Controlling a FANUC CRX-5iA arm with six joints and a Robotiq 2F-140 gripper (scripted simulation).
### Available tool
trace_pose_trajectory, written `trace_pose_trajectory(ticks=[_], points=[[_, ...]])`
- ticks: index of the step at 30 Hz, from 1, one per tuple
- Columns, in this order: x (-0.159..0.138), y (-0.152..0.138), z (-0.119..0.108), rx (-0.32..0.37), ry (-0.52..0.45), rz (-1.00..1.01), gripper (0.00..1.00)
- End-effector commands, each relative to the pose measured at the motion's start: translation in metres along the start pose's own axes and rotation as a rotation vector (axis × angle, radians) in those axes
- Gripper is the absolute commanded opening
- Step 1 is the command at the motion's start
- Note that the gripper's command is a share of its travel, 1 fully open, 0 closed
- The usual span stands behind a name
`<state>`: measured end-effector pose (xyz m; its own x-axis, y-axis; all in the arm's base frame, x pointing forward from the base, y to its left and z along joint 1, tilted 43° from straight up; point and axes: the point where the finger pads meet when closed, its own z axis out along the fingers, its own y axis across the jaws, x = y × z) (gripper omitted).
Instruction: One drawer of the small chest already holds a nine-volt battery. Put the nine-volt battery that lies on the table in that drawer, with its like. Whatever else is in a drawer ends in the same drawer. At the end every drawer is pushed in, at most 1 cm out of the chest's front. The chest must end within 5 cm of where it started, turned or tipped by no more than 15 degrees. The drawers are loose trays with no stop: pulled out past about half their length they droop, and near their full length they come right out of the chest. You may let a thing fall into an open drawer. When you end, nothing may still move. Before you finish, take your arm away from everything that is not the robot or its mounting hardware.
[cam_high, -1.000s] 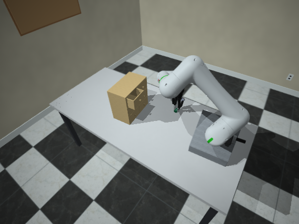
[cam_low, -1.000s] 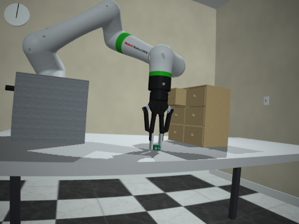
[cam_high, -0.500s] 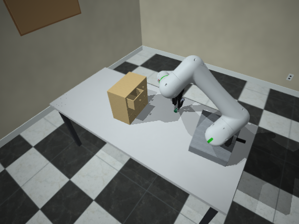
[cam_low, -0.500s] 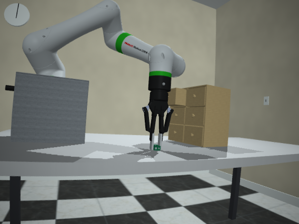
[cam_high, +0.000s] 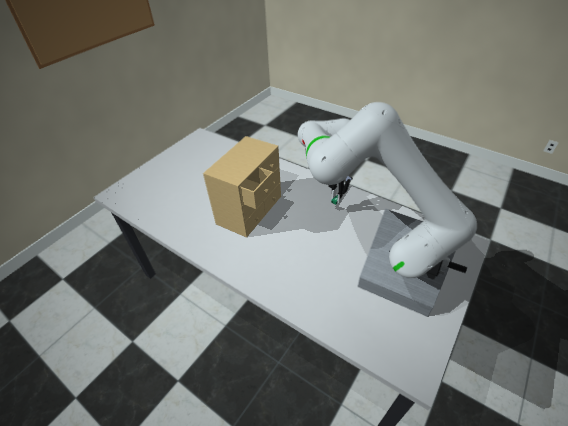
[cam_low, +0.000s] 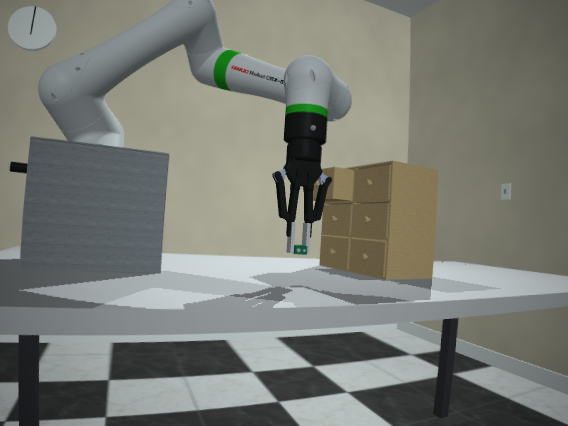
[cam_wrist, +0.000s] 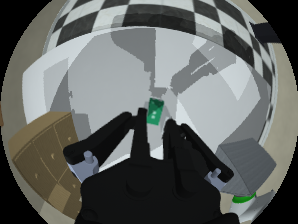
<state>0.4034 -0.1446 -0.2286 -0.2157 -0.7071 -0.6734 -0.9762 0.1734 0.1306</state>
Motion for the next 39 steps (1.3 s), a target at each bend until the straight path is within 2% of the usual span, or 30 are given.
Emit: trace_pose_trajectory(ticks=[1, 4, 11, 15, 17, 20, 21, 24, 25, 26, 27, 28, 29, 30, 31, 34, 35, 37, 39], points=[[0.000, 0.000, -0.021, 0.000, 0.000, 0.001, 0.14], [0.000, 0.000, -0.033, 0.000, 0.000, 0.001, 0.14], [-0.001, 0.000, -0.034, 0.000, 0.000, -0.007, 0.14], [-0.022, -0.008, -0.036, 0.000, 0.004, -0.163, 0.14], [-0.022, -0.008, -0.036, 0.000, 0.004, -0.163, 0.14], [-0.060, -0.020, -0.038, 0.000, 0.009, -0.436, 0.14], [-0.077, -0.024, -0.039, 0.000, 0.009, -0.472, 0.14], [-0.094, -0.028, -0.039, -0.001, 0.011, -0.626, 0.14], [-0.113, -0.031, -0.039, -0.001, 0.012, -0.681, 0.14], [-0.113, -0.031, -0.039, -0.001, 0.012, -0.736, 0.14], [-0.132, -0.034, -0.039, -0.001, 0.012, -0.790, 0.14], [-0.132, -0.034, -0.039, -0.002, 0.012, -0.844, 0.14], [-0.151, -0.036, -0.039, -0.002, 0.012, -0.898, 0.14], [-0.151, -0.036, -0.039, -0.002, 0.012, -0.952, 0.14], [-0.170, -0.037, -0.038, -0.002, 0.011, -1.006, 0.14], [-0.170, -0.037, -0.038, -0.002, 0.011, -1.060, 0.14], [-0.187, -0.037, -0.037, -0.002, 0.010, -1.219, 0.14], [-0.216, -0.037, -0.036, -0.002, 0.008, -1.303, 0.14], [-0.228, -0.036, -0.035, -0.002, 0.006, -1.406, 0.14]])
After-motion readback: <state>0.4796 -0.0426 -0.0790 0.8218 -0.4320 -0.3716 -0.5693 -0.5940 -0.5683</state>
